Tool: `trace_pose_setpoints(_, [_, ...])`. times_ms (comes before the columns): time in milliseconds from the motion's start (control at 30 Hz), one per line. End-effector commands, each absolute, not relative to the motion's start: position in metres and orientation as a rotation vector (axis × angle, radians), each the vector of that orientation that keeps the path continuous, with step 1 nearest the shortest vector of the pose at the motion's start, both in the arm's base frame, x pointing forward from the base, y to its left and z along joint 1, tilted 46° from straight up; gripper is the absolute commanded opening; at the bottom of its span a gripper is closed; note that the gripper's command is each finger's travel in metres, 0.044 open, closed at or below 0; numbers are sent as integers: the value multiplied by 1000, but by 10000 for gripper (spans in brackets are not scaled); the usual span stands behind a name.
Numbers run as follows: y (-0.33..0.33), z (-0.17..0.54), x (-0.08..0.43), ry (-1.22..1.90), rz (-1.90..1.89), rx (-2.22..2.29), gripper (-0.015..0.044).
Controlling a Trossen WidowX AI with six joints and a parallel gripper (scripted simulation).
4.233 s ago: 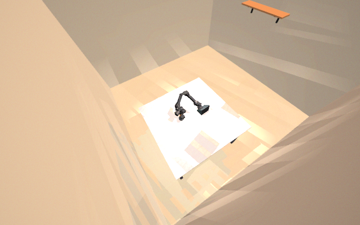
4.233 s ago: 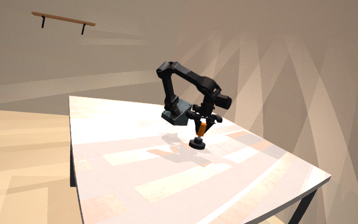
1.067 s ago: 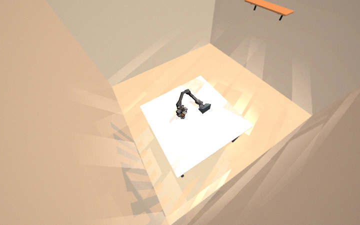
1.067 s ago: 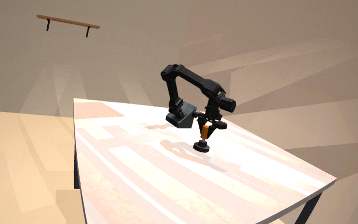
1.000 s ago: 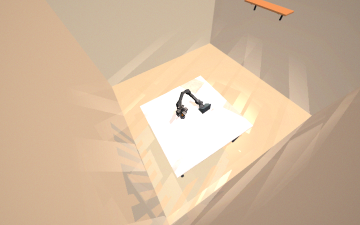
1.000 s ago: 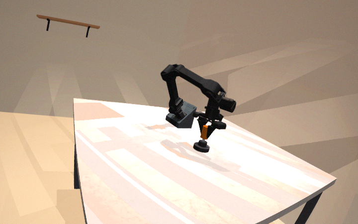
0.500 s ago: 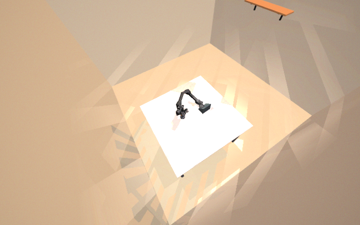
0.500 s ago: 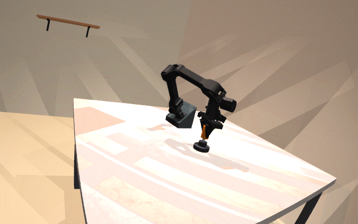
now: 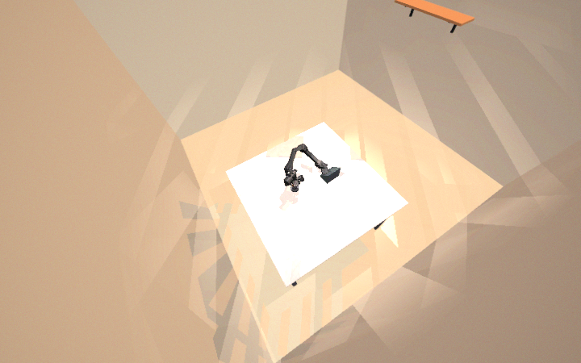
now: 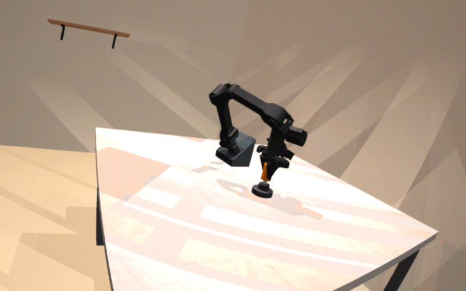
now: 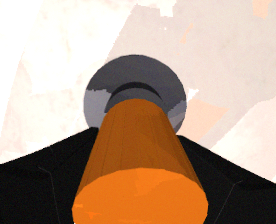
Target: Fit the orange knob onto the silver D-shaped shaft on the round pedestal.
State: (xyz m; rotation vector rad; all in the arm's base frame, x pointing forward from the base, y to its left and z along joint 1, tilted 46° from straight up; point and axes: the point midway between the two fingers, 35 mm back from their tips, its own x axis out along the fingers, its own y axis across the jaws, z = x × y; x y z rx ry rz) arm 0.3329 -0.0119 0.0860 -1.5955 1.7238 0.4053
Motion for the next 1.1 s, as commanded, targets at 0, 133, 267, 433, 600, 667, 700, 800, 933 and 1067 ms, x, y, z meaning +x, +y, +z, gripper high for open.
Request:
trace_pose_setpoints(0, [-10, 87, 334, 1721, 404, -1594, 0])
trace_pose_setpoints(133, [-8, 89, 335, 1721, 404, -1594, 0])
trace_pose_setpoints(267, [-8, 89, 335, 1715, 324, -1531, 0])
trace_pose_setpoints(433, [-9, 88, 335, 1703, 215, -1443, 0])
trace_pose_setpoints(600, [-10, 87, 334, 1703, 215, -1443, 0])
trace_pose_setpoints(667, [-10, 87, 333, 1703, 215, -1443, 0])
trace_pose_setpoints(700, [-10, 87, 333, 1703, 215, -1443, 0])
trace_pose_setpoints(800, [-12, 85, 334, 1703, 215, -1443, 0])
trace_pose_setpoints(933, [-12, 86, 334, 1703, 215, -1443, 0])
trace_pose_setpoints(1067, [-11, 86, 334, 1703, 215, -1443, 0])
